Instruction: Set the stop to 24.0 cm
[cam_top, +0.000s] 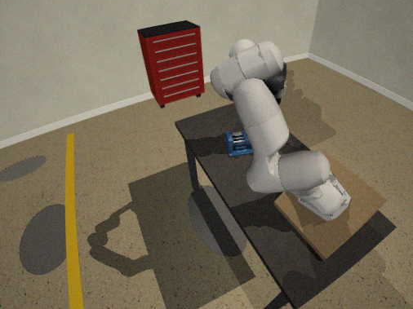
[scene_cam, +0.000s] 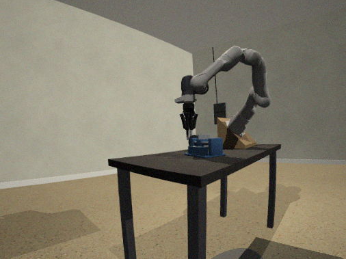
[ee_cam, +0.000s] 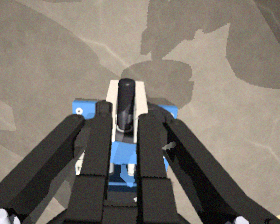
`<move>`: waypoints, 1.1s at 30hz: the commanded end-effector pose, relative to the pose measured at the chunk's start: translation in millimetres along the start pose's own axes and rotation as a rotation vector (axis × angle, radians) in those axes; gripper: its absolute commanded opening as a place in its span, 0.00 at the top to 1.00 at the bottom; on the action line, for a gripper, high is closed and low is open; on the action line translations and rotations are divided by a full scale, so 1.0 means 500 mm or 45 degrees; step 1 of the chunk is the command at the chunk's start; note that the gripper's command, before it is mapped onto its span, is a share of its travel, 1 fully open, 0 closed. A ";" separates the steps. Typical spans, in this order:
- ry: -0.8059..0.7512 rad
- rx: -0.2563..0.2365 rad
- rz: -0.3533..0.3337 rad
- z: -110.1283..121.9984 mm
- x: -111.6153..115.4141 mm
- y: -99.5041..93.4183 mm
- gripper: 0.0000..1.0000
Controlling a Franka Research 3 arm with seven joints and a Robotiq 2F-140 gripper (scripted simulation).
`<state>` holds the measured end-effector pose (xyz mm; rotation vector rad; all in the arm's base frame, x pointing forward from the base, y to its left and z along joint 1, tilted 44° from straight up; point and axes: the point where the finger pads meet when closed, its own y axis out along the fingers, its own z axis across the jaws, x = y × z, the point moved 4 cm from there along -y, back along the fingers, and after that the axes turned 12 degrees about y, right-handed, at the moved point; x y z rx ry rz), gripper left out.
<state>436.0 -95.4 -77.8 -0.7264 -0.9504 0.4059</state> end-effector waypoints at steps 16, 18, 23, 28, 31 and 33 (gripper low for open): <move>0.004 0.000 0.003 -0.008 0.000 0.006 0.96; 0.004 0.000 0.003 -0.009 0.001 0.006 0.96; 0.004 0.000 0.003 -0.012 0.001 0.009 0.96; 0.004 0.000 0.003 -0.015 0.002 0.011 0.96; 0.004 0.000 0.003 -0.017 0.002 0.013 0.96; 0.004 0.000 0.003 -0.019 0.003 0.015 0.96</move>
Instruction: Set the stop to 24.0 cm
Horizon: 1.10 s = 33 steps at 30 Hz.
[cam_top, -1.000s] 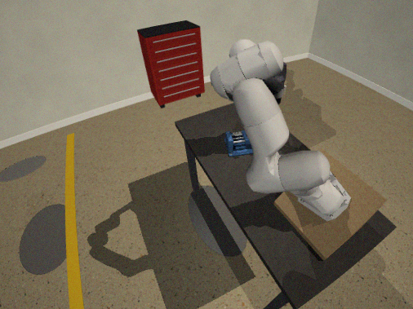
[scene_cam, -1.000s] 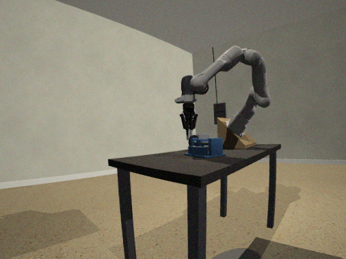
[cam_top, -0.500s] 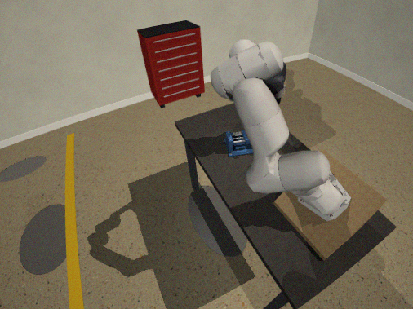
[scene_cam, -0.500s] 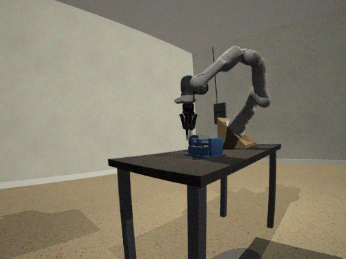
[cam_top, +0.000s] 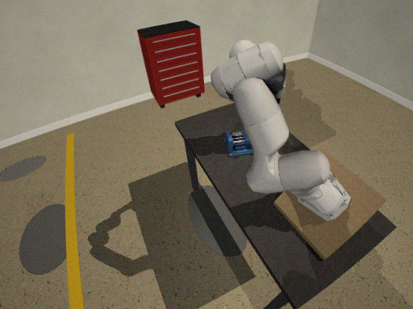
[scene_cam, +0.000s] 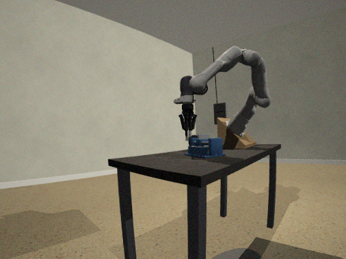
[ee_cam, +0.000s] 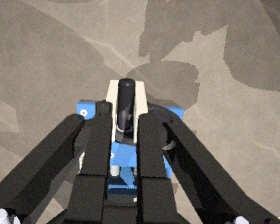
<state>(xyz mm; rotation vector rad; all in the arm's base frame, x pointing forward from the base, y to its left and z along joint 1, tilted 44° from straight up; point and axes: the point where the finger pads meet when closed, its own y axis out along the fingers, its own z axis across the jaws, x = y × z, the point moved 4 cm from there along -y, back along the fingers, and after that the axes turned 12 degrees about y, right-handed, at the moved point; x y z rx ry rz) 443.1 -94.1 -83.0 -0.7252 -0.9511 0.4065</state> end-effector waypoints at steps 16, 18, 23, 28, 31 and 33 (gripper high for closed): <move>0.005 -0.002 0.004 -0.017 0.002 0.025 0.96; 0.005 -0.002 0.004 -0.019 0.003 0.030 0.96; 0.005 -0.002 0.004 -0.022 0.003 0.043 0.96; 0.005 -0.002 0.004 -0.022 0.003 0.053 0.96; 0.005 -0.002 0.004 -0.020 0.003 0.066 0.96; 0.005 -0.002 0.004 -0.017 0.002 0.075 0.96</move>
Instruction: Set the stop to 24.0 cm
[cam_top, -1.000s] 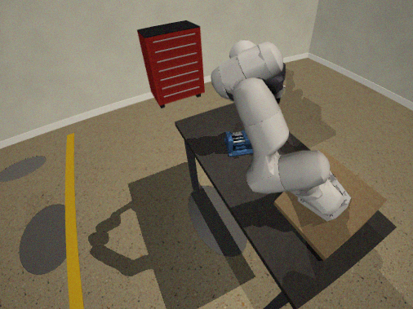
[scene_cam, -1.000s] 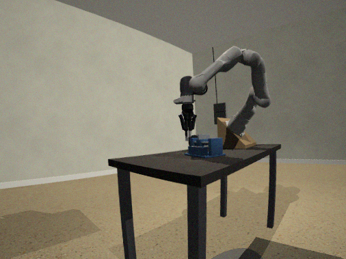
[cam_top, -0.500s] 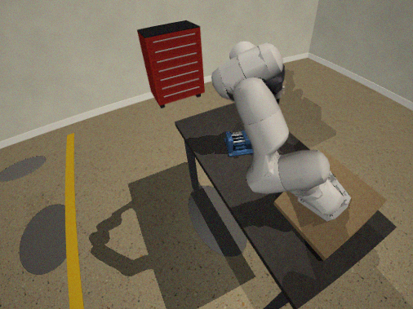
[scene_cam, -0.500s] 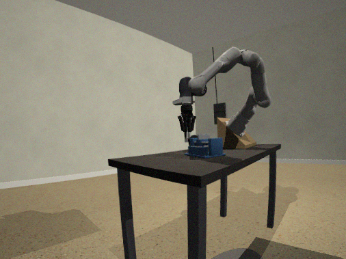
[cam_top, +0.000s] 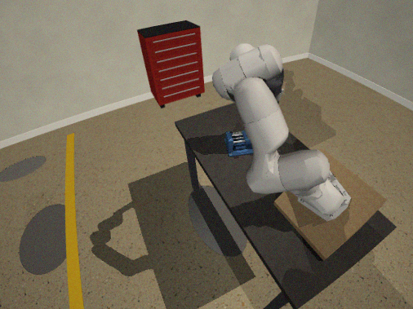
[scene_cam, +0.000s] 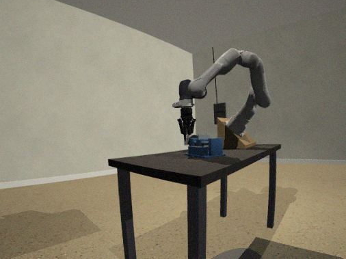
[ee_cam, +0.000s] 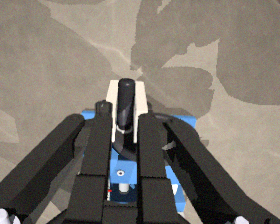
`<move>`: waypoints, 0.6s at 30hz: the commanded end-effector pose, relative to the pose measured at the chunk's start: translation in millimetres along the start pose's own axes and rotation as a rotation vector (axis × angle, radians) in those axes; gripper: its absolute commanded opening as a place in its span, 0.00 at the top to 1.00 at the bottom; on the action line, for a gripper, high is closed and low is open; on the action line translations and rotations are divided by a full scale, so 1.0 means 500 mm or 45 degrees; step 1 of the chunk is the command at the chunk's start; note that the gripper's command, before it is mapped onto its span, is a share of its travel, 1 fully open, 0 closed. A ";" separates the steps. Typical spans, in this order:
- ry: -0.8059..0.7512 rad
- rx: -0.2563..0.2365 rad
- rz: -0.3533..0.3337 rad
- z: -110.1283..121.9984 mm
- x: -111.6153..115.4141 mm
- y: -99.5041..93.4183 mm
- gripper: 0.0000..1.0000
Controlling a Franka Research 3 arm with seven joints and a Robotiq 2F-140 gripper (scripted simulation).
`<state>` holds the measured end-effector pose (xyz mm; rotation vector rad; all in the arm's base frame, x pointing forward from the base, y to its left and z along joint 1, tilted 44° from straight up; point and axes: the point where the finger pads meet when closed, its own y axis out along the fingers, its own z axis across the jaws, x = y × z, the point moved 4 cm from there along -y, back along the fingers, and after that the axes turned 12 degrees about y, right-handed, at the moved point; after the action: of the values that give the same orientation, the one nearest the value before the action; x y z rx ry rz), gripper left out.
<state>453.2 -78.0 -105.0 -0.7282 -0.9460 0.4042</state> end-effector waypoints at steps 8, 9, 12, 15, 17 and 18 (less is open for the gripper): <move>-0.002 0.001 0.002 0.022 -0.006 0.043 0.96; -0.002 0.001 0.002 0.022 -0.006 0.043 0.96; -0.002 0.001 0.002 0.026 -0.007 0.046 0.96; -0.002 0.001 0.002 0.033 -0.009 0.050 0.96; -0.002 0.001 0.002 0.038 -0.010 0.053 0.96; -0.002 0.001 0.002 0.040 -0.010 0.054 0.96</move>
<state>441.6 -59.9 -116.9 -0.7381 -0.9430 0.4030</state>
